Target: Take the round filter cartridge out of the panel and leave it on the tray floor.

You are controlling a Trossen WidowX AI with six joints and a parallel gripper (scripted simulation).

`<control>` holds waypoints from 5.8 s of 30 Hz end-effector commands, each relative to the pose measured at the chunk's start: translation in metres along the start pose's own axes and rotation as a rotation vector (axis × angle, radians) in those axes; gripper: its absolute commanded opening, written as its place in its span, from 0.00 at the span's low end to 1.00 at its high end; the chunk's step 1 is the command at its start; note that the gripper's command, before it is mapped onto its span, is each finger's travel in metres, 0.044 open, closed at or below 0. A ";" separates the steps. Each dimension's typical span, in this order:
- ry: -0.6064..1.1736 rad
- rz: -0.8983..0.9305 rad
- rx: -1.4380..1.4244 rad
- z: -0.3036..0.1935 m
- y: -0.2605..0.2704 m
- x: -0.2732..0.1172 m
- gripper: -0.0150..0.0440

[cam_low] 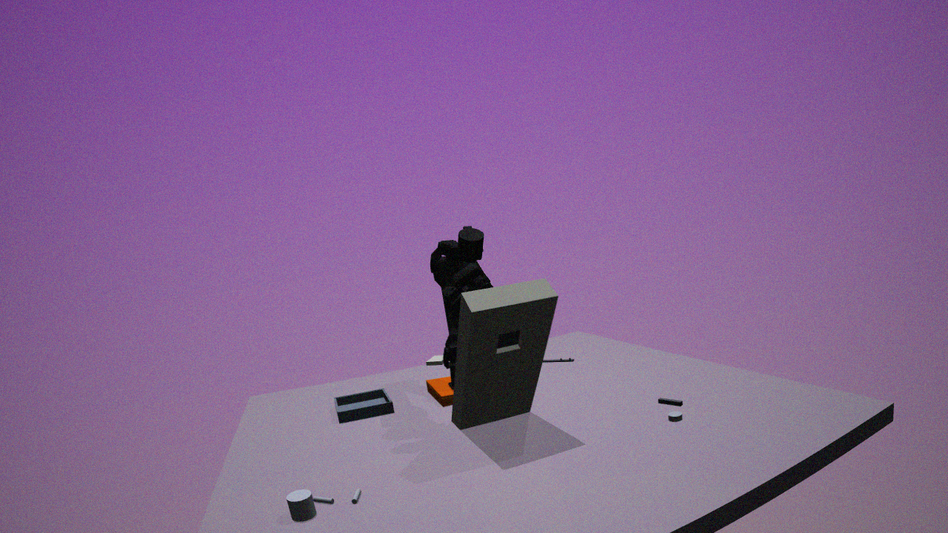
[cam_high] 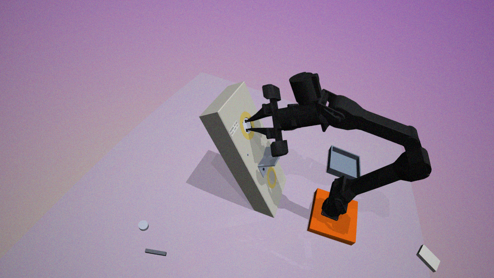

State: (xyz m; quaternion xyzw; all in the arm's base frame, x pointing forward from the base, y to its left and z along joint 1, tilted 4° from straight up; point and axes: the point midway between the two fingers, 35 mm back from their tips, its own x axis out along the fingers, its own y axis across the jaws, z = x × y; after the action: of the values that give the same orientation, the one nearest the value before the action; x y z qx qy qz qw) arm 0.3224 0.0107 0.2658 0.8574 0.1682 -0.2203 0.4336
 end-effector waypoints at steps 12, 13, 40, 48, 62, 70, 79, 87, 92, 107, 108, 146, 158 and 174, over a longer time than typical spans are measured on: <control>-0.002 0.001 0.005 0.001 0.000 0.010 0.42; -0.002 0.001 0.005 0.001 0.000 0.010 0.42; -0.002 0.002 0.005 0.001 0.000 0.018 0.42; -0.002 0.002 0.005 0.001 0.000 0.019 0.42; -0.002 0.000 0.001 0.001 -0.001 0.014 0.37; -0.002 0.000 0.001 0.001 -0.001 0.014 0.25; -0.002 0.002 -0.257 0.001 0.000 0.021 0.25; -0.002 0.001 -0.536 0.001 0.000 0.022 0.25; -0.002 0.001 -0.710 0.001 0.000 0.022 0.25; -0.003 0.001 -1.234 0.001 0.000 0.022 0.25; -0.003 0.001 -1.269 0.001 0.000 0.022 0.25; -0.003 0.001 -1.411 0.001 0.000 0.023 0.25; -0.003 0.001 -1.411 0.001 0.000 0.023 0.25; -0.003 0.001 -1.411 0.001 0.000 0.023 0.25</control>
State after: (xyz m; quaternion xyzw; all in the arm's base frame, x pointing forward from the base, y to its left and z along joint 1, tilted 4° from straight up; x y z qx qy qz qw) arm 0.3343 0.0115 0.2562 0.3697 0.2715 -0.0610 0.8865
